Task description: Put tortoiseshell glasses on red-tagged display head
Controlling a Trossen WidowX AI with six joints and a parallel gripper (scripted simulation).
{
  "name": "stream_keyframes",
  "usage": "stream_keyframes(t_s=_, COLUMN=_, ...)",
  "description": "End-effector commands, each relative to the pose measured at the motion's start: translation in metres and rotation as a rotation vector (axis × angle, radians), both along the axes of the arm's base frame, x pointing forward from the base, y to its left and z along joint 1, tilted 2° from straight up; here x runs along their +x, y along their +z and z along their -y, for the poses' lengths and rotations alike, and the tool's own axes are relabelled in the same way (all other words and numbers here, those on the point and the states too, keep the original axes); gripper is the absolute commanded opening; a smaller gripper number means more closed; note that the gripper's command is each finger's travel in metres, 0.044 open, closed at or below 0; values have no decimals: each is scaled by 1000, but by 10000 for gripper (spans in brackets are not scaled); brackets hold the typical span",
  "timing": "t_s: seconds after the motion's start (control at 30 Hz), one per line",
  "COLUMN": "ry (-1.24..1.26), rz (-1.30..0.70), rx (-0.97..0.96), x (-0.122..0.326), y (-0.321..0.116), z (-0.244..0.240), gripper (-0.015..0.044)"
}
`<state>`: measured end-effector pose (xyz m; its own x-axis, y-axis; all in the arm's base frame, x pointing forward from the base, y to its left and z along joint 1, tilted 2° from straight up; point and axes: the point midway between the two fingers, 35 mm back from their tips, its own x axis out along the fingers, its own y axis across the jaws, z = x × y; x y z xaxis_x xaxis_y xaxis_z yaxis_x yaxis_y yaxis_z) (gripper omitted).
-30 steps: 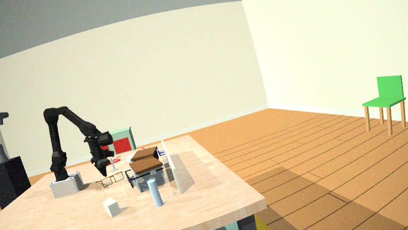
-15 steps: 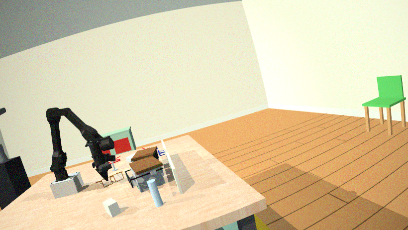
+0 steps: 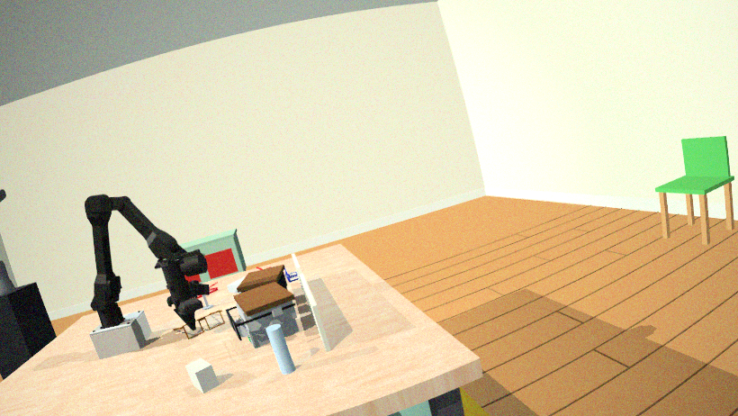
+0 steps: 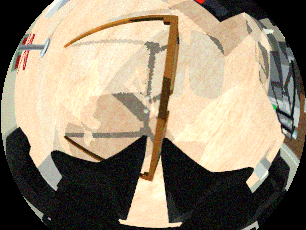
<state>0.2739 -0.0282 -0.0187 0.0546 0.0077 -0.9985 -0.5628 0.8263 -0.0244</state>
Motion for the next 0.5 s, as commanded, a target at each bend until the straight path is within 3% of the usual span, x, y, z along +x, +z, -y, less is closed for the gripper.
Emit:
stream_keyframes(t_s=0.0, ry=0, rz=0, rx=0, x=0, y=0, z=0, gripper=41)
stream_keyframes(t_s=0.2, ry=0, rz=0, rx=0, x=0, y=0, z=0, gripper=1)
stream_keyframes(t_s=0.47, ry=0, rz=0, rx=1, x=2, y=12, z=0, gripper=0)
